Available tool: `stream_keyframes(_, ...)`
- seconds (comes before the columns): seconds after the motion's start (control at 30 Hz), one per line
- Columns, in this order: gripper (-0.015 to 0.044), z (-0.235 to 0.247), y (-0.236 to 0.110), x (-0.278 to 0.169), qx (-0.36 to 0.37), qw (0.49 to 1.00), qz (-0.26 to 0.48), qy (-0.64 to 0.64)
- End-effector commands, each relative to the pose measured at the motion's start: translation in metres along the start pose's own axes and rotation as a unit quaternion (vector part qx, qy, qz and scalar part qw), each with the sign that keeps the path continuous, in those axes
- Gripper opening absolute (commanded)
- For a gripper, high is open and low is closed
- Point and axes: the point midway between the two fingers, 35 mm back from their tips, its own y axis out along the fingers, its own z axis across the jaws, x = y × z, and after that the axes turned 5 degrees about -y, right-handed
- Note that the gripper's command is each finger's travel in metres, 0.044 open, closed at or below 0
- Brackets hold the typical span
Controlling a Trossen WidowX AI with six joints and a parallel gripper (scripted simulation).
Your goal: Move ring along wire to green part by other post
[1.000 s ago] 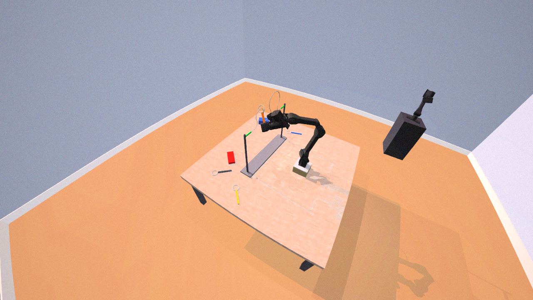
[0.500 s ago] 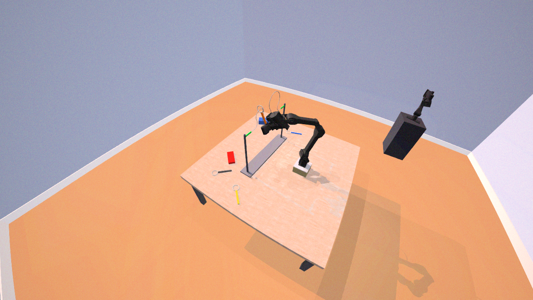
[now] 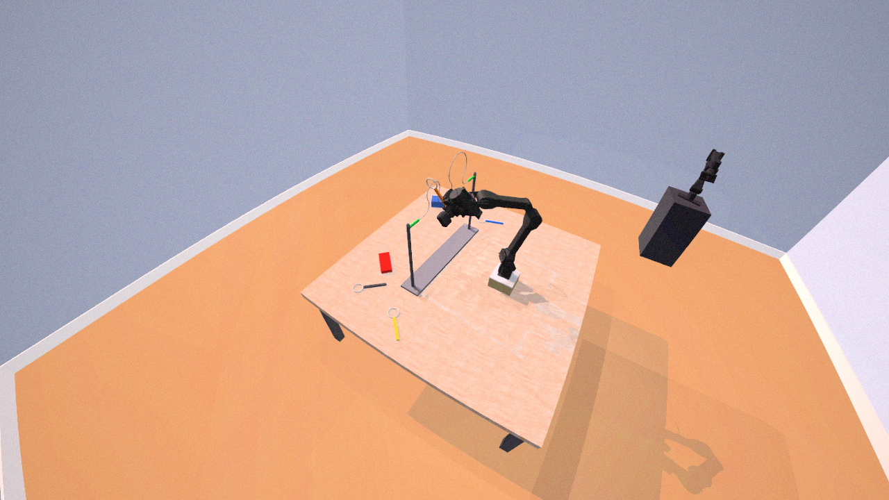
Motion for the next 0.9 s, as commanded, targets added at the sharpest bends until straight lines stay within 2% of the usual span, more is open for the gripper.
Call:
stream_keyframes(0.0,-0.0150,-0.006,0.000,0.000,-0.022,0.999,-0.004,-0.034)
stream_keyframes(0.87,-0.0150,-0.042,-0.001,0.008,-0.156,0.950,-0.023,-0.268)
